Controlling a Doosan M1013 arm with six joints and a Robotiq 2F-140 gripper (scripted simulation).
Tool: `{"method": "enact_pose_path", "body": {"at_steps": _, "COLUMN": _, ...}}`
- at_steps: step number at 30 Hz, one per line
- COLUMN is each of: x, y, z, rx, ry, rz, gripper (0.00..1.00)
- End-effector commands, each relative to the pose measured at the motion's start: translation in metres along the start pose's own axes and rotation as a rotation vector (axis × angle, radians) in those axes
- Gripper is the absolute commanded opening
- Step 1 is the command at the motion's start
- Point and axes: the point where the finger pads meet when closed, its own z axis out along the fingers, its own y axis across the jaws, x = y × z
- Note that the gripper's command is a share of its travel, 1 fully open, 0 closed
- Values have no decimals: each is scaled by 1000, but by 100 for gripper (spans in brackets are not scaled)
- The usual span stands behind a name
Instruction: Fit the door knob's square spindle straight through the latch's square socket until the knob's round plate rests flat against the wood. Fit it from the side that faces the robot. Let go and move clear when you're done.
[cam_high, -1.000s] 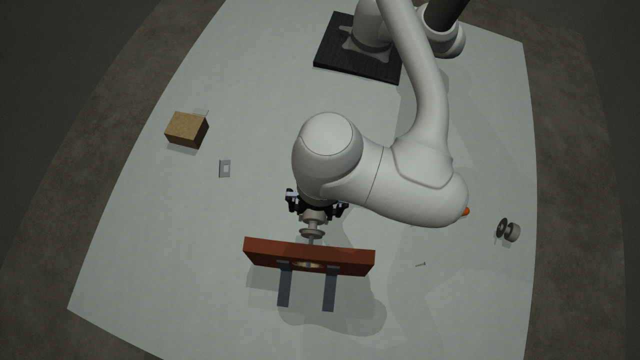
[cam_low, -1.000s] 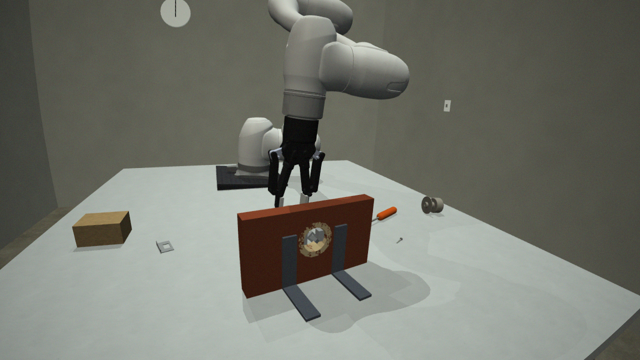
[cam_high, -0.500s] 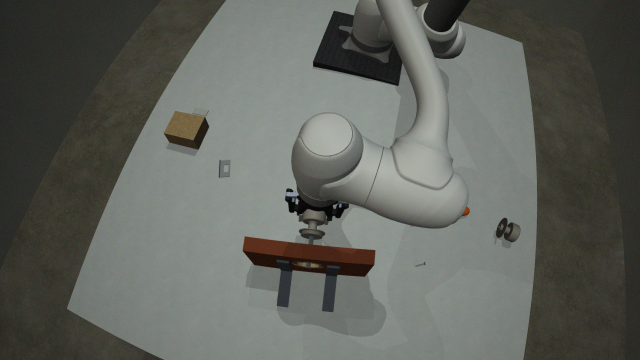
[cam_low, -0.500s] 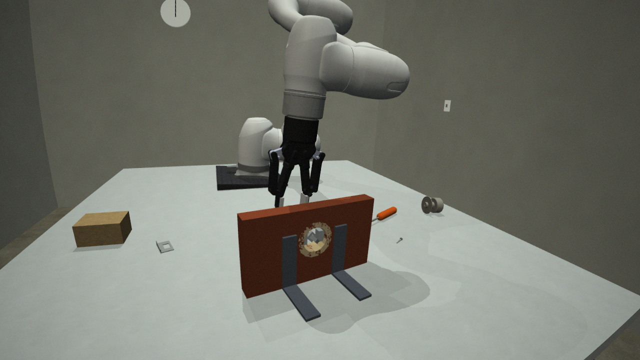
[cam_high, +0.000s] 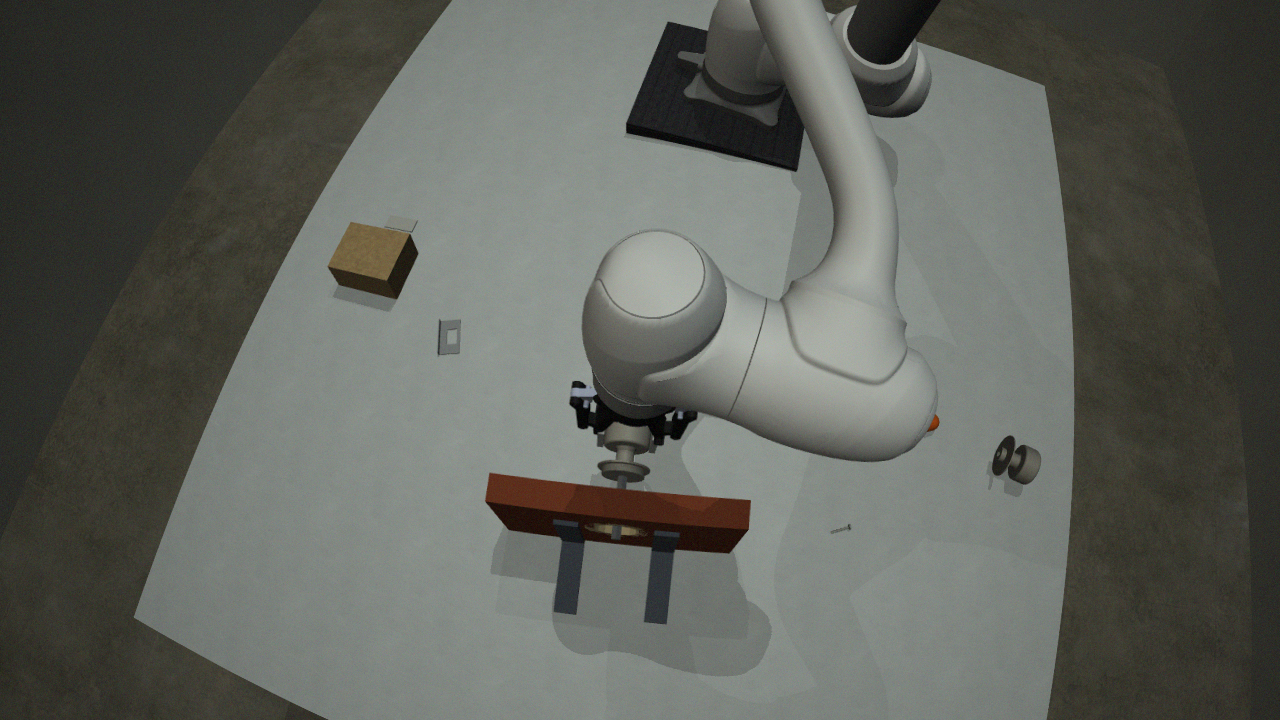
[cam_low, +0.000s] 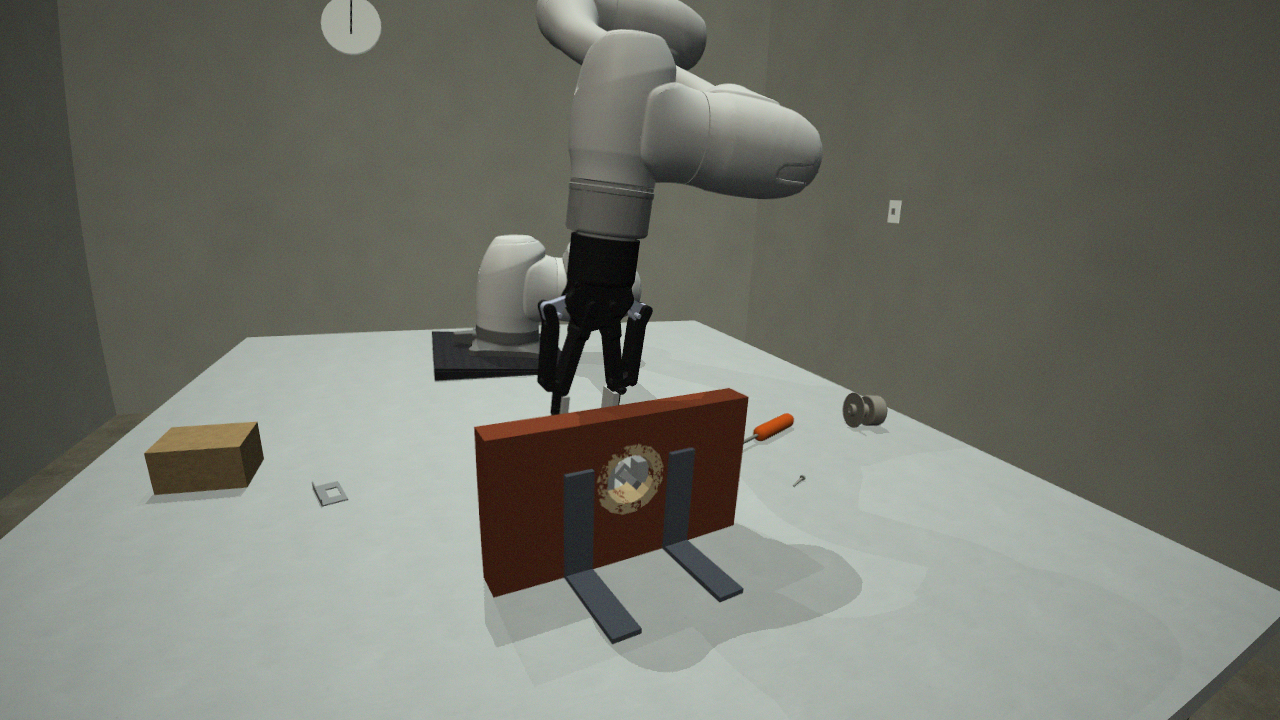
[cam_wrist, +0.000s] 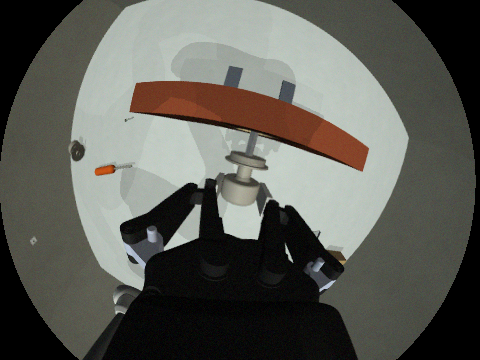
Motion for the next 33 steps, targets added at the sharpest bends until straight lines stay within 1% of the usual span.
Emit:
{"method": "enact_pose_path", "body": {"at_steps": 1, "x": 0, "y": 0, "z": 0, "rx": 0, "ry": 0, "rz": 0, "gripper": 42}}
{"method": "enact_pose_path", "body": {"at_steps": 33, "x": 5, "y": 0, "z": -1, "rx": 0, "ry": 0, "rz": 0, "gripper": 42}}
